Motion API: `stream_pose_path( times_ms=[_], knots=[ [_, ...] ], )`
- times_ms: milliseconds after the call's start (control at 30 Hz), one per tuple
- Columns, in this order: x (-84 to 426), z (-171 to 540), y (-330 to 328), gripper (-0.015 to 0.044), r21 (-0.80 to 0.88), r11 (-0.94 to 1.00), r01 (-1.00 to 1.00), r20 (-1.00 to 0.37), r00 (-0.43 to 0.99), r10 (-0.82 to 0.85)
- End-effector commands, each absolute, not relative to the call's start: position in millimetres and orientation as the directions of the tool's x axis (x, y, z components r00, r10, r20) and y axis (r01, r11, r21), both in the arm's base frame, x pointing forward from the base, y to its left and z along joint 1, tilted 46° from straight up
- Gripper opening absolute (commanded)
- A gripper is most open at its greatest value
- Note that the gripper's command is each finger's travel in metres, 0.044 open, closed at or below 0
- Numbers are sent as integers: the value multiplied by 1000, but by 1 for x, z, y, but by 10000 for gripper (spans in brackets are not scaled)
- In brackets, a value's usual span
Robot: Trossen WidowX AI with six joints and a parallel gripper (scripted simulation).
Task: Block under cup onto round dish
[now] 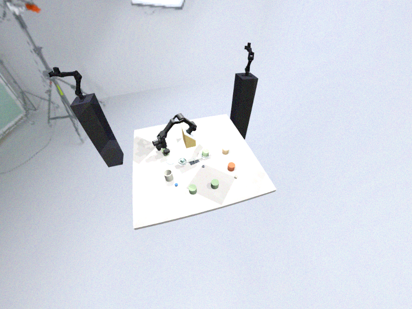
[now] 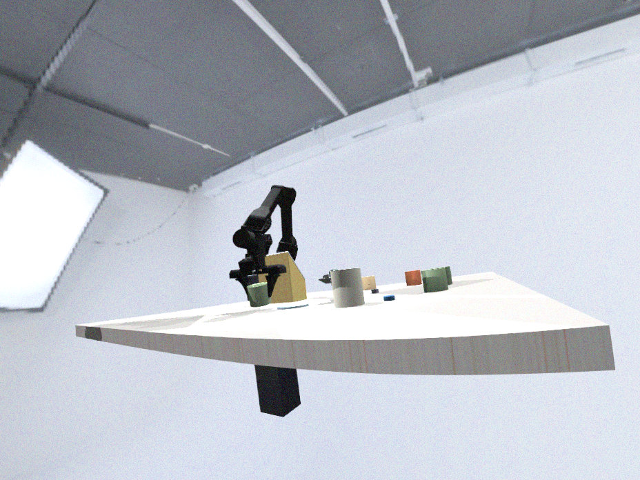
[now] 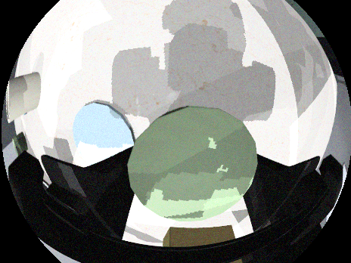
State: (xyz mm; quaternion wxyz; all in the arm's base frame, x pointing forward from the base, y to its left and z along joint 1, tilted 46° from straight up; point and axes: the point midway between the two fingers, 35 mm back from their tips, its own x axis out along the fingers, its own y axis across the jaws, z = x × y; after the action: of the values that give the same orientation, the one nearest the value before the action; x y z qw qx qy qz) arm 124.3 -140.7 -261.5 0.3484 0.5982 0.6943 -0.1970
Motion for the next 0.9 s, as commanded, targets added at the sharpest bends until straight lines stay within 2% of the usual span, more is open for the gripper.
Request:
stream_pose_path(
  times_ms=[0,233,767,800,867],
  knots=[
    [124,-266,-135,0,143,201,969,-717,-39,696],
    [124,-275,-127,0,144,201,969,-716,-38,697],
    [123,-268,-133,420,142,206,968,-717,-43,696],
    [124,-264,-138,440,142,205,968,-717,-43,696],
    [125,-247,-156,440,142,203,969,-717,-41,695]
  ],
)
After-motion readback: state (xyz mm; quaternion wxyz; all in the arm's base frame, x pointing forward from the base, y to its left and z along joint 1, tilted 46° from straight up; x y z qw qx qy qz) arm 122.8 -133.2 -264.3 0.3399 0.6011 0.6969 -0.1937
